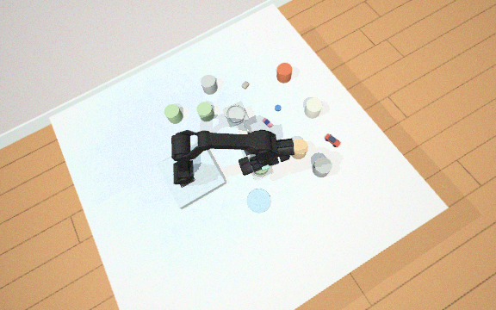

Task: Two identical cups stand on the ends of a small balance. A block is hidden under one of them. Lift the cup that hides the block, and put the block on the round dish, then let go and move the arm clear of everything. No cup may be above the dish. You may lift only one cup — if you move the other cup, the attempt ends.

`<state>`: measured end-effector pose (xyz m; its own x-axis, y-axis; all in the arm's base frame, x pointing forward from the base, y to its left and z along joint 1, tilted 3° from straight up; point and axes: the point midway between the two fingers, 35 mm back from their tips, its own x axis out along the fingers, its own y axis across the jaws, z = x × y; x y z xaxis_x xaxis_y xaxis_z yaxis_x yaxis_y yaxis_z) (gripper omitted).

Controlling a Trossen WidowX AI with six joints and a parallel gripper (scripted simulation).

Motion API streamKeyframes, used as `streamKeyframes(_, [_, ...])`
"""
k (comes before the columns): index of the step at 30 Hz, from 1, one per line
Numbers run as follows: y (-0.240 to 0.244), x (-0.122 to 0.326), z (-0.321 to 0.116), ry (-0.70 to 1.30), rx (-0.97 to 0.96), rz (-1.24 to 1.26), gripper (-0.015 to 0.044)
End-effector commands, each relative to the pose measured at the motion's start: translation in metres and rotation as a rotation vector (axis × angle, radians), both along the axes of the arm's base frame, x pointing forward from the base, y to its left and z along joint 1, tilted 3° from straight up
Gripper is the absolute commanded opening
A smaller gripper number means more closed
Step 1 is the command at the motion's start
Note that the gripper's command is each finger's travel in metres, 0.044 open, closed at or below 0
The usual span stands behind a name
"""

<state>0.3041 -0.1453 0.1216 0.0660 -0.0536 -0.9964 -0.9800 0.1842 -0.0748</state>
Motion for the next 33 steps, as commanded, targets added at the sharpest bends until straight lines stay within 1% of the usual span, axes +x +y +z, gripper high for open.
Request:
streamKeyframes(1, [-0.01, -0.007, -0.003, -0.002, 0.001, 0.009, 0.0])
streamKeyframes(21, [-0.068, -0.054, -0.021, 0.014, -0.01, 0.051, 0.0])
streamKeyframes(33, [-0.092, -0.084, -0.031, 0.025, -0.014, 0.077, 0.0])
